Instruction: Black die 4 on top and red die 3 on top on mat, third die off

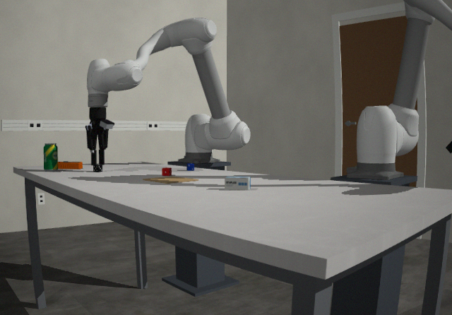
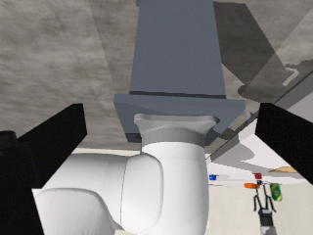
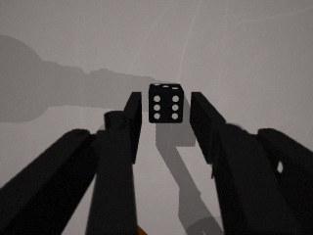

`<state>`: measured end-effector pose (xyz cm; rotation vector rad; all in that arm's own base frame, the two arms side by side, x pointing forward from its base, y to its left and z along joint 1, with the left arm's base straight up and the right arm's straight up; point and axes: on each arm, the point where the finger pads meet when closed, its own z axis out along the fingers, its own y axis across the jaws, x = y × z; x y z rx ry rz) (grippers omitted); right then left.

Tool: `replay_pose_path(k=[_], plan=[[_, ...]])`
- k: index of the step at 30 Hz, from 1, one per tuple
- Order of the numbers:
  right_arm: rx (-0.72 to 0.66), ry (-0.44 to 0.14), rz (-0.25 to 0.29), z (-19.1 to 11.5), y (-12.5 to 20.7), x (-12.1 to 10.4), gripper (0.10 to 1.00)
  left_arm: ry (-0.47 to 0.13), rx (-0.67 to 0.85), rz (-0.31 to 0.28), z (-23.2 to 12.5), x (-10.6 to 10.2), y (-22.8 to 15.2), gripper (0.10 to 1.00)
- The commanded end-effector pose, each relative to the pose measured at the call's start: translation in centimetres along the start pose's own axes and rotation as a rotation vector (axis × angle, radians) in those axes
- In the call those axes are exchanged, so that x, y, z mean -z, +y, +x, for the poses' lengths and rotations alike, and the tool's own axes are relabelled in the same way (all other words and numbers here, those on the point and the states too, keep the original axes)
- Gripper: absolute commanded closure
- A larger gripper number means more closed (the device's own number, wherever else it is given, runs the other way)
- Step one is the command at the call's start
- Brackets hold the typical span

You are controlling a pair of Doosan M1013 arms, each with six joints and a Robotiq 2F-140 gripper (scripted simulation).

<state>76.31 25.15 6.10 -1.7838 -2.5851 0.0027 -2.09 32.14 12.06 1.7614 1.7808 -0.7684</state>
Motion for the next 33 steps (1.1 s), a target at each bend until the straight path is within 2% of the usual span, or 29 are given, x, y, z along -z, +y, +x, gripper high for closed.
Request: replay_pose_path(k=[1,15,33], plan=[[0.000,0.000,-0.002,0.0,0.1,-0.3,0.747,0.001,0.000,0.000,0.0,0.0,0.0,0.098],[0.000,0.000,-0.002,0.0,0.1,-2.3,0.747,0.001,0.000,0.000,0.0,0.0,0.0,0.098],[0.000,0.000,-0.002,0.0,0.1,-2.5,0.747,0.001,0.000,0.000,0.0,0.0,0.0,0.098]])
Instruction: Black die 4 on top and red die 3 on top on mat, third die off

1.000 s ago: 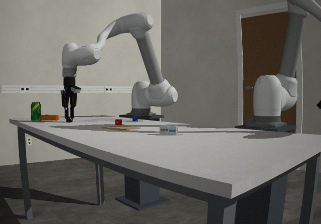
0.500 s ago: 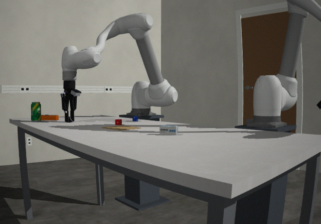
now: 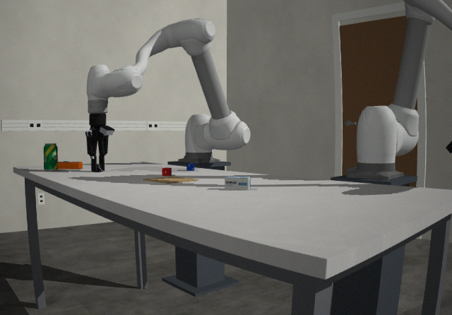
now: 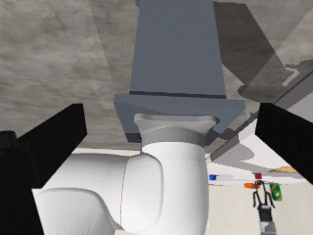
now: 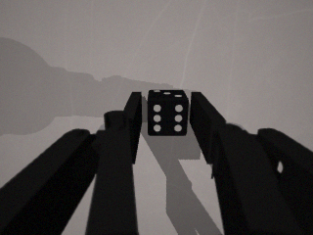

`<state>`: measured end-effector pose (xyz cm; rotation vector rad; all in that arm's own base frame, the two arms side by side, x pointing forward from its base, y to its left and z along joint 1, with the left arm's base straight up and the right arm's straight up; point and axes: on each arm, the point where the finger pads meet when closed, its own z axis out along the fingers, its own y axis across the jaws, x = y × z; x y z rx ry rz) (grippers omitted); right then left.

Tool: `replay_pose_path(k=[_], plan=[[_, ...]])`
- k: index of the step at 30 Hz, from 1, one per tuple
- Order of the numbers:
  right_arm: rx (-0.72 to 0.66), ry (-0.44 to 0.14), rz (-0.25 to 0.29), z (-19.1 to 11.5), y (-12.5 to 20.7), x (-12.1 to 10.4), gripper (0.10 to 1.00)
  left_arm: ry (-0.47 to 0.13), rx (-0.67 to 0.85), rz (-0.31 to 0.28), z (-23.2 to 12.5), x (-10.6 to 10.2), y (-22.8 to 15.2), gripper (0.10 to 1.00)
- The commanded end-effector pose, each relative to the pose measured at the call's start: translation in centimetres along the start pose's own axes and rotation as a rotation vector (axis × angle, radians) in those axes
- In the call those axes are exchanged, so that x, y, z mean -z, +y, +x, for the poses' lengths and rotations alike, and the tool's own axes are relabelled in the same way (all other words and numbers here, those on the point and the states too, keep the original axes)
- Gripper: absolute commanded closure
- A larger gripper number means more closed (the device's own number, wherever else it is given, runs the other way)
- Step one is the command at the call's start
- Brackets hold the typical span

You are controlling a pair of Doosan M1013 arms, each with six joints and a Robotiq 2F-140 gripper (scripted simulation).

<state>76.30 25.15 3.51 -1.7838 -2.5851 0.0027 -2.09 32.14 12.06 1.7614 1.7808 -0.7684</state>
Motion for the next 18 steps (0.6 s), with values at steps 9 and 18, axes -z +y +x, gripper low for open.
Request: replay_pose_path(k=[9,18], plan=[[0.000,0.000,-0.002,0.01,0.06,0.13,0.855,0.001,0.000,0.000,0.00,0.05,-0.01,0.098],[0.000,0.000,-0.002,0.01,0.06,0.13,0.855,0.001,0.000,0.000,0.00,0.05,-0.01,0.098]])
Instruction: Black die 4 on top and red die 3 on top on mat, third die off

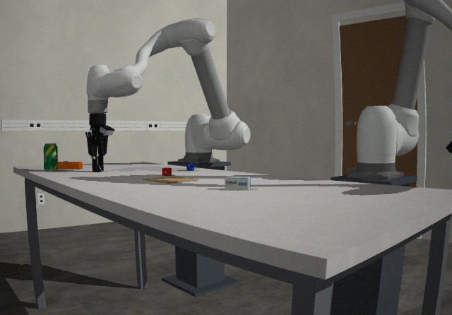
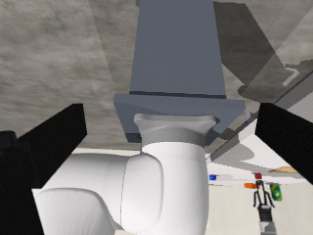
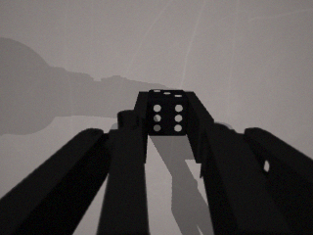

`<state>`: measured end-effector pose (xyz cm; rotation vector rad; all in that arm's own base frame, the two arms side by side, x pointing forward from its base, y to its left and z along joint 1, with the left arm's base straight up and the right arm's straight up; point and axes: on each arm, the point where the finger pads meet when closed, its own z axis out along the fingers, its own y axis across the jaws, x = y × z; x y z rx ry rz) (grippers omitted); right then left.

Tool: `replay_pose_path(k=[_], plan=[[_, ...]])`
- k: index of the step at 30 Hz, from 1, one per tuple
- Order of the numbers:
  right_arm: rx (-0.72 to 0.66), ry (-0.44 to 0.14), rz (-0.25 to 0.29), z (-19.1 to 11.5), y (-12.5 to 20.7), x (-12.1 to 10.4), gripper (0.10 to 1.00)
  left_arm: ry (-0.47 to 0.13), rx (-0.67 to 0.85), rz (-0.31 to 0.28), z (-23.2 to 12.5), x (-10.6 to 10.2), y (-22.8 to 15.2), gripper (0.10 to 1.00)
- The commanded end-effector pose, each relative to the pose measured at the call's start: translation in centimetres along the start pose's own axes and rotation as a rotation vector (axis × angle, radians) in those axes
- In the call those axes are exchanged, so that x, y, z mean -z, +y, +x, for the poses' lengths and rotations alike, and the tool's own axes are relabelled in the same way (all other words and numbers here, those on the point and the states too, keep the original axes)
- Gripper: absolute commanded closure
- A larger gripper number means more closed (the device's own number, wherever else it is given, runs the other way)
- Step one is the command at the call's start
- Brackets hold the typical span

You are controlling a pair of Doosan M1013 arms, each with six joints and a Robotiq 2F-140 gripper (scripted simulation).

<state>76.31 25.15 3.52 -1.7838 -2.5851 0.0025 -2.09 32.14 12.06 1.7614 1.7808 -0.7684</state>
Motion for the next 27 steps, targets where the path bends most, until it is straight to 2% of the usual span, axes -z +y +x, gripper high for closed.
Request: replay_pose_path(k=[1,23,27], plan=[[0.000,0.000,-0.002,0.01,0.05,0.12,0.855,0.001,0.000,0.000,0.00,0.05,-0.01,0.098],[0.000,0.000,-0.002,0.01,0.05,0.13,0.855,0.001,0.000,0.000,0.00,0.05,-0.01,0.098],[0.000,0.000,-0.002,0.01,0.05,0.73,0.855,0.001,0.000,0.000,0.00,0.05,-0.01,0.098]])
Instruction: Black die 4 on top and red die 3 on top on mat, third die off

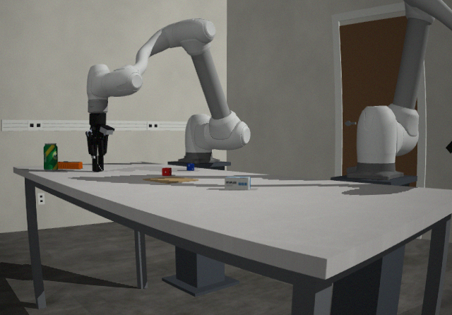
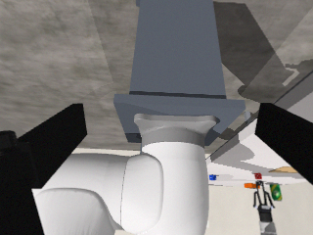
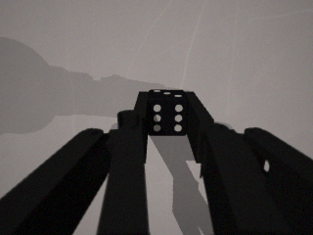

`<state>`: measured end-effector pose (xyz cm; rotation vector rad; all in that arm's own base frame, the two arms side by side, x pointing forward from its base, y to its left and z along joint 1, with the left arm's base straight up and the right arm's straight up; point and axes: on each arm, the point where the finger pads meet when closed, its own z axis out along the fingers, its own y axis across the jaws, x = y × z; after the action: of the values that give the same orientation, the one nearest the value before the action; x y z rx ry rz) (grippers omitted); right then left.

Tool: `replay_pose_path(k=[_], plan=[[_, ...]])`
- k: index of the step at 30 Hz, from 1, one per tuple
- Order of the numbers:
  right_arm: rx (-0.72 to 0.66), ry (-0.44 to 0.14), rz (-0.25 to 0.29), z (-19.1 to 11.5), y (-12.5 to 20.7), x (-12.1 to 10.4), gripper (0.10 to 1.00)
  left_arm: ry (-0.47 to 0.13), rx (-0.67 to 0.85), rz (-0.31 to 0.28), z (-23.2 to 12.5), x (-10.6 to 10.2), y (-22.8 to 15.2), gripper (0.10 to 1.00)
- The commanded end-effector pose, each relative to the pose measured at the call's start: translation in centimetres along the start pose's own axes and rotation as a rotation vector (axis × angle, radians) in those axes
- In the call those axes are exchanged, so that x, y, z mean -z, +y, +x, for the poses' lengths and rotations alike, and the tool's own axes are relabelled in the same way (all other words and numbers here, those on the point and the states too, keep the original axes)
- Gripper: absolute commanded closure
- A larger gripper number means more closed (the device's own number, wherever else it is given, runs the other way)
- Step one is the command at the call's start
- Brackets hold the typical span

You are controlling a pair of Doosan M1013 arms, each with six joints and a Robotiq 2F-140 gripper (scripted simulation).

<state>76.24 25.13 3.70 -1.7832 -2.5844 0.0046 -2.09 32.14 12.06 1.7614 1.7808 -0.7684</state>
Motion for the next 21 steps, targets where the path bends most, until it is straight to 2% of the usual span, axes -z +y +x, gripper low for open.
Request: replay_pose_path(k=[1,9,11,16,21], plan=[[0.000,0.000,-0.003,0.0,0.1,0.9,0.855,0.001,0.000,0.000,0.0,0.0,0.0,0.098],[0.000,0.000,-0.003,0.0,0.1,6.5,0.855,0.001,0.000,0.000,0.0,0.0,0.0,0.098],[0.000,0.000,-0.003,0.0,0.1,6.5,0.855,0.001,0.000,0.000,0.0,0.0,0.0,0.098],[0.000,0.000,-0.003,0.0,0.1,9.3,0.855,0.001,0.000,0.000,0.0,0.0,0.0,0.098],[0.000,0.000,-0.003,0.0,0.1,9.9,0.855,0.001,0.000,0.000,0.0,0.0,0.0,0.098]])
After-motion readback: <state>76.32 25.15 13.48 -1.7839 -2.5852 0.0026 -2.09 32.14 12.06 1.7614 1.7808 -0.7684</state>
